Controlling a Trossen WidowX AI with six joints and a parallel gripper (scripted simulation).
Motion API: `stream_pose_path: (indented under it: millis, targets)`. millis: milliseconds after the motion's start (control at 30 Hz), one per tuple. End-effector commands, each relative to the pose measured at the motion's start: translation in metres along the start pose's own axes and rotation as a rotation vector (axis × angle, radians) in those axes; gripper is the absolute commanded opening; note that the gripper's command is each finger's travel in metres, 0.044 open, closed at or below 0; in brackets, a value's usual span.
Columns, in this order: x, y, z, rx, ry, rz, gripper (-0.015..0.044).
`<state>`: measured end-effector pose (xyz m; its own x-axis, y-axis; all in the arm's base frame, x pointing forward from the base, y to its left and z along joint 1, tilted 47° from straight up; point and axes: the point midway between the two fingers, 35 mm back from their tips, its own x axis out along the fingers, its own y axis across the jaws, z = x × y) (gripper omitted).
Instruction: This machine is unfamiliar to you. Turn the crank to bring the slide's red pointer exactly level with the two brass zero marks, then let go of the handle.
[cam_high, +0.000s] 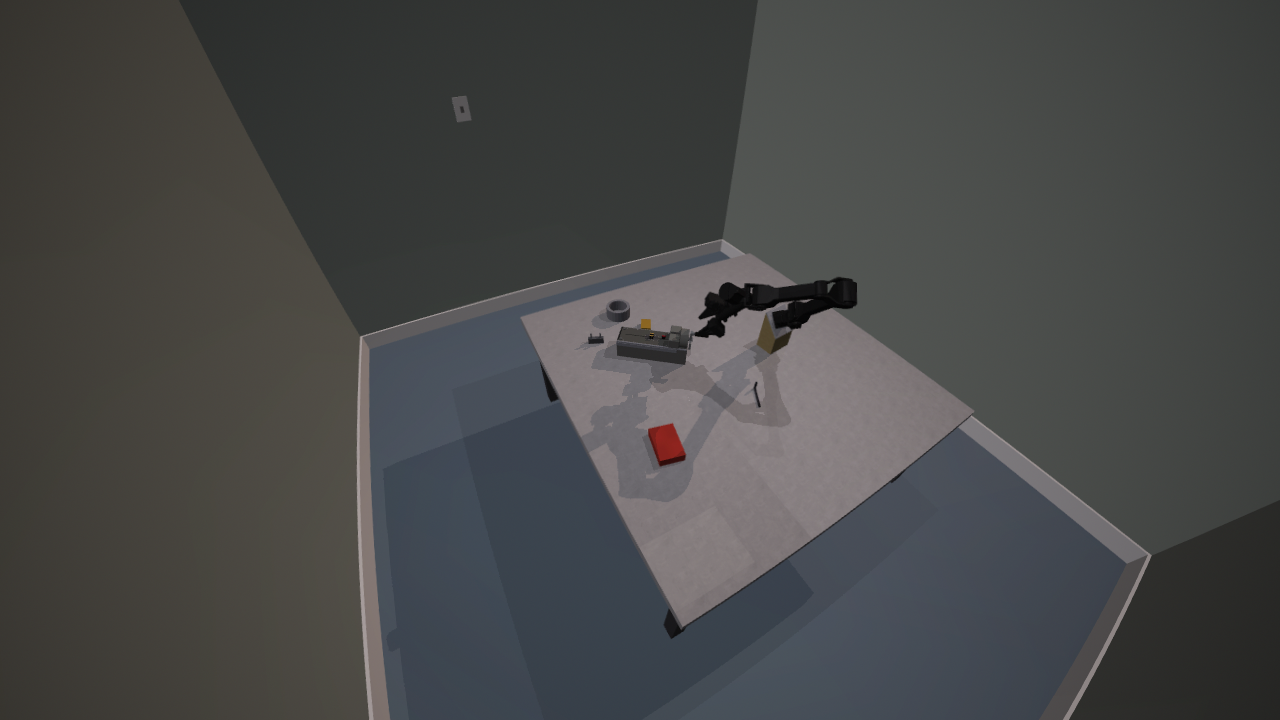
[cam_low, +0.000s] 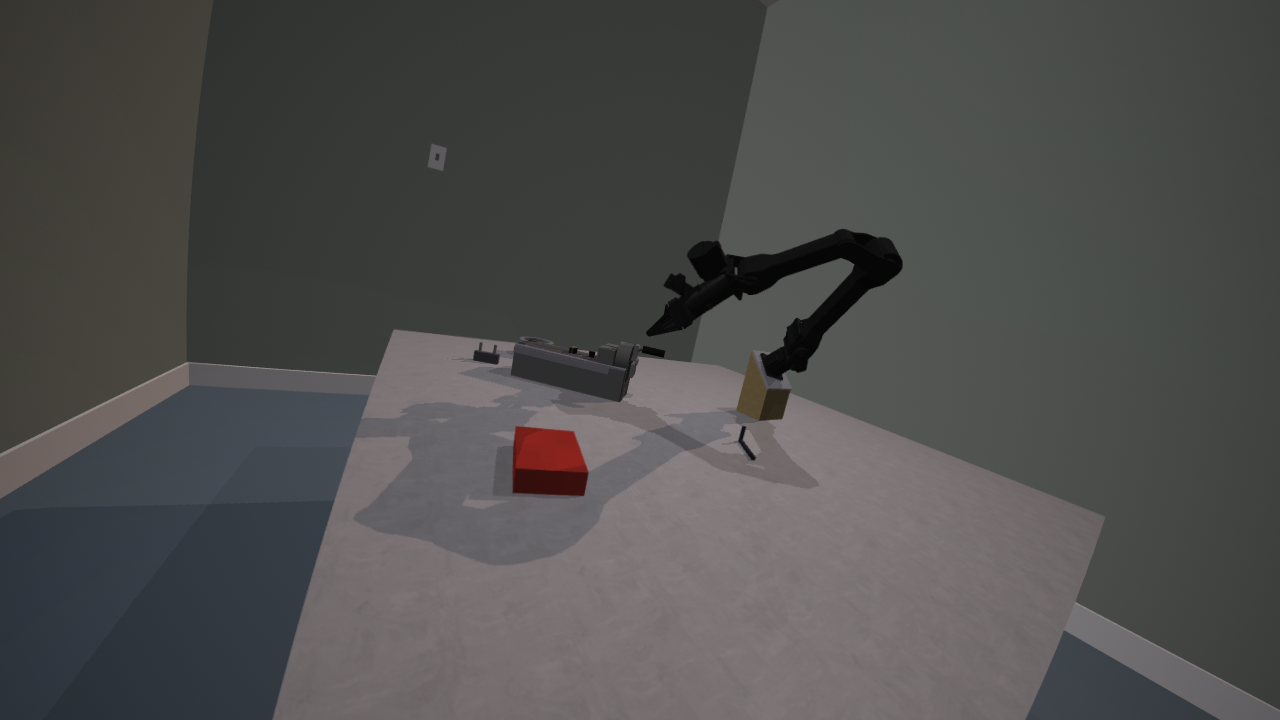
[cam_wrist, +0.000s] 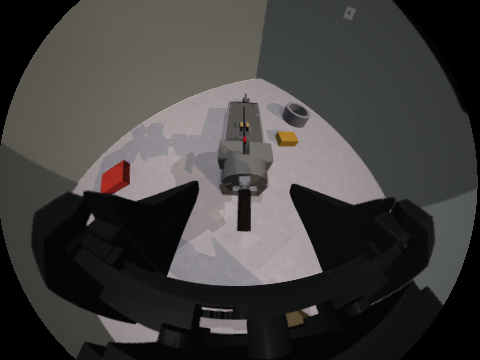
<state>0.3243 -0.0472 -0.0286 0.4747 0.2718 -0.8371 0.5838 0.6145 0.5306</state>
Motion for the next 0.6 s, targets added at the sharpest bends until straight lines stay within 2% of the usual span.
stream_pose_path:
  millis: [0,567]
  targets:
    - [0.003,-0.003,-0.004,0.01,-0.003,-0.007,0.044]
    - [0.024,-0.002,-0.022,0.01,-0.001,-0.007,0.044]
